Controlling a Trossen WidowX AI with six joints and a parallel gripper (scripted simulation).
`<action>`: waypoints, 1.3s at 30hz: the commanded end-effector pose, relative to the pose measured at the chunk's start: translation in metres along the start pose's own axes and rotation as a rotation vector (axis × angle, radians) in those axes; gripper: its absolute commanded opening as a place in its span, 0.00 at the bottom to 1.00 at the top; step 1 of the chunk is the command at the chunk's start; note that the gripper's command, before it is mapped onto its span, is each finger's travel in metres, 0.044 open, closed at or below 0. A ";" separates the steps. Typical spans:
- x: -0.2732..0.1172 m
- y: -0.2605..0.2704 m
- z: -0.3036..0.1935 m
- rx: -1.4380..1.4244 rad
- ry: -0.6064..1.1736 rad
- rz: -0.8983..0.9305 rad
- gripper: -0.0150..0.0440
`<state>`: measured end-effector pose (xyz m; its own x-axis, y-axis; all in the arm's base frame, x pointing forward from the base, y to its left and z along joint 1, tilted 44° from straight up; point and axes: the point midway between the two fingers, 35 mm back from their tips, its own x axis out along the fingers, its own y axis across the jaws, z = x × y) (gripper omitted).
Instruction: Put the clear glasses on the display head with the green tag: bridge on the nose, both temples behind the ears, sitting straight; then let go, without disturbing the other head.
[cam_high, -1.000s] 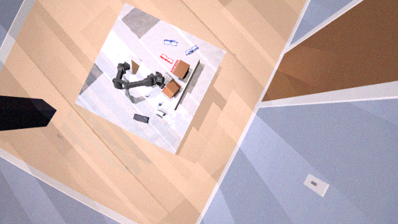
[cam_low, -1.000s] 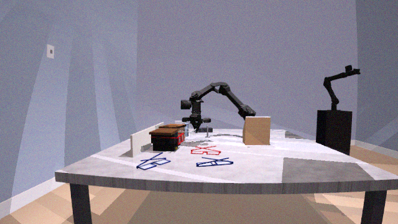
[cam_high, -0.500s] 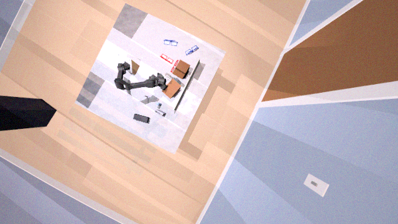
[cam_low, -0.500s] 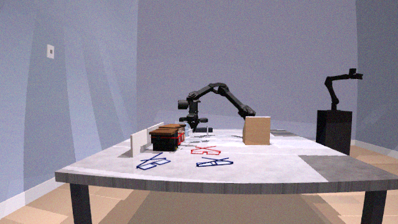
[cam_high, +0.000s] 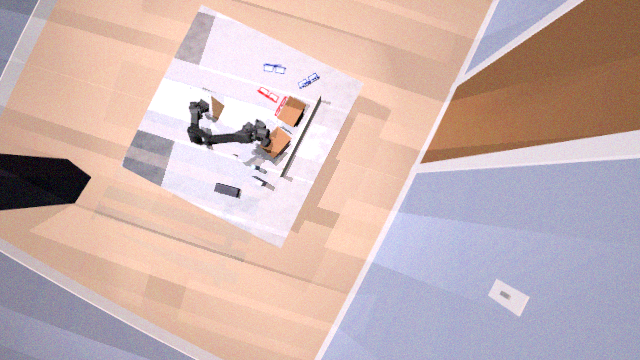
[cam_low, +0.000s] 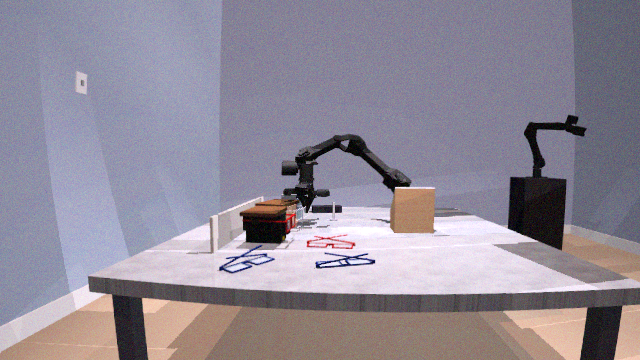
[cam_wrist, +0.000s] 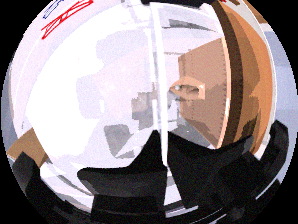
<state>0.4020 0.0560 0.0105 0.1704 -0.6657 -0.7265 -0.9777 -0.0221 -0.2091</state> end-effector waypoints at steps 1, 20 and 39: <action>-0.002 -0.008 0.000 0.000 0.001 -0.008 0.25; -0.002 -0.018 0.000 0.001 0.001 -0.009 0.25; 0.002 -0.017 0.000 0.001 0.001 -0.009 0.25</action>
<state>0.4189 0.0557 0.0136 0.1768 -0.6635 -0.7270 -0.9761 -0.0232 -0.2162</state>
